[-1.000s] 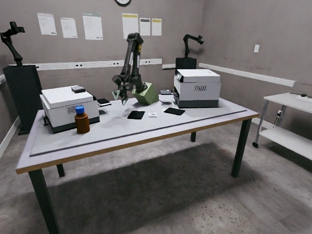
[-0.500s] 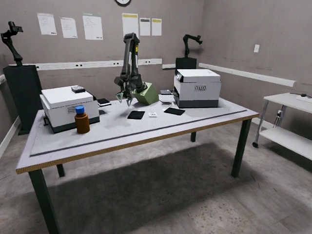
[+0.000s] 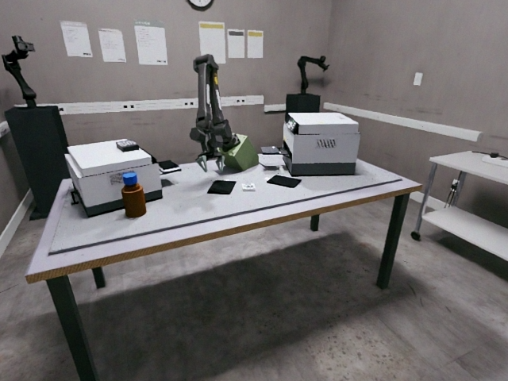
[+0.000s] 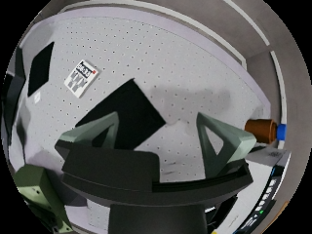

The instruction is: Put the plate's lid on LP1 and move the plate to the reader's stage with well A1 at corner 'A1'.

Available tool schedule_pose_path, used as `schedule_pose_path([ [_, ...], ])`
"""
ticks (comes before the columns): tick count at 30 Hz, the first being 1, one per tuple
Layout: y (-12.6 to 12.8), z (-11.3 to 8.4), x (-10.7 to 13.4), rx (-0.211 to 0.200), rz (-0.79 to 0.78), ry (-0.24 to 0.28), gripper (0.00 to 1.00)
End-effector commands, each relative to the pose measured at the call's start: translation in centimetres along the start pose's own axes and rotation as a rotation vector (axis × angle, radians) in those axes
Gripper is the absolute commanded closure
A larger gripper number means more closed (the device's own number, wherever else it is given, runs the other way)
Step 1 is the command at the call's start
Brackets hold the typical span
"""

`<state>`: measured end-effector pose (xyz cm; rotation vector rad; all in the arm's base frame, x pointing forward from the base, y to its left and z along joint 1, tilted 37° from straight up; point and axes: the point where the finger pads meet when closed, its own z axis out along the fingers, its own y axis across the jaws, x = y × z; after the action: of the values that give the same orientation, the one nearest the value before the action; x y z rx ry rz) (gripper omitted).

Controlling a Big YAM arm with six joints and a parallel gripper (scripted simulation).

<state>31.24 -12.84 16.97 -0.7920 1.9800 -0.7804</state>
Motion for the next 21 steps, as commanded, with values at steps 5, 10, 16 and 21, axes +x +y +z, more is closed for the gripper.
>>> schedule_pose_path([
  [5, 1.0, 0.7, -2.4, -0.119, 0.173, 0.02, 0.0],
  [10, 1.8, 0.8, -2.7, -0.148, 0.208, 0.039, 0.0],
  [16, 4.7, 1.0, -4.0, -0.219, 0.267, 0.066, 0.0],
  [21, 6.4, 0.9, -4.5, -0.3, 0.339, 0.133, 0.0],
])
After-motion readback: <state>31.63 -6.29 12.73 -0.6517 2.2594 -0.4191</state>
